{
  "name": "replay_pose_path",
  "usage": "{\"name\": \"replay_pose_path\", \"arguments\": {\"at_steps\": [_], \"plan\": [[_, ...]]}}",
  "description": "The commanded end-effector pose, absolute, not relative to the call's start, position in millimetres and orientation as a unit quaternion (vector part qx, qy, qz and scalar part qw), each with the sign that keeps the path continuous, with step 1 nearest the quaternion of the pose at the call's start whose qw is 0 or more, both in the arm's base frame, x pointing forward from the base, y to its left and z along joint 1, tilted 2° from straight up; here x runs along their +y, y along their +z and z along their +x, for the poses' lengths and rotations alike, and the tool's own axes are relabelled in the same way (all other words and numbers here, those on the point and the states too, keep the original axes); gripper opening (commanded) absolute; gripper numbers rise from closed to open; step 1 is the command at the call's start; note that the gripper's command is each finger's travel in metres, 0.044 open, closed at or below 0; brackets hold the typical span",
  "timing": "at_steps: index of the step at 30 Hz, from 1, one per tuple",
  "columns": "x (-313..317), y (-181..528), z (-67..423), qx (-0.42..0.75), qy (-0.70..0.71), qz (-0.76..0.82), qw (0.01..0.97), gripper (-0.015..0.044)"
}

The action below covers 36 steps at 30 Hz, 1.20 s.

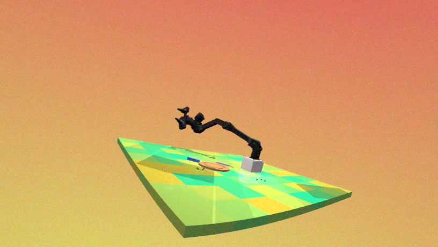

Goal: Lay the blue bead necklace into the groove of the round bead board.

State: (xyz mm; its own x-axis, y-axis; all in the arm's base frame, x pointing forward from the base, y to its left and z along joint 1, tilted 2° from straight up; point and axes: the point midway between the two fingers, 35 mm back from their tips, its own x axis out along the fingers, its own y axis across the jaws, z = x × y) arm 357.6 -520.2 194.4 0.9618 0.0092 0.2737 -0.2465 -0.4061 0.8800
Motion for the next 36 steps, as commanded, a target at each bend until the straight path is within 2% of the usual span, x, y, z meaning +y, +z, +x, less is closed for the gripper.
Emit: {"name": "replay_pose_path", "arguments": {"at_steps": [1,8,22,36], "plan": [[-520.3,194.4,358.4,-0.072,0.118,0.830,0.540,0.0374],[-521.9,189.7,387.3,-0.089,0.086,0.836,0.535,0.0200],[-512.2,159.5,445.2,-0.096,-0.024,0.838,0.537,0.0200],[-473.0,107.0,487.3,-0.030,-0.170,0.816,0.552,0.0200]]}}
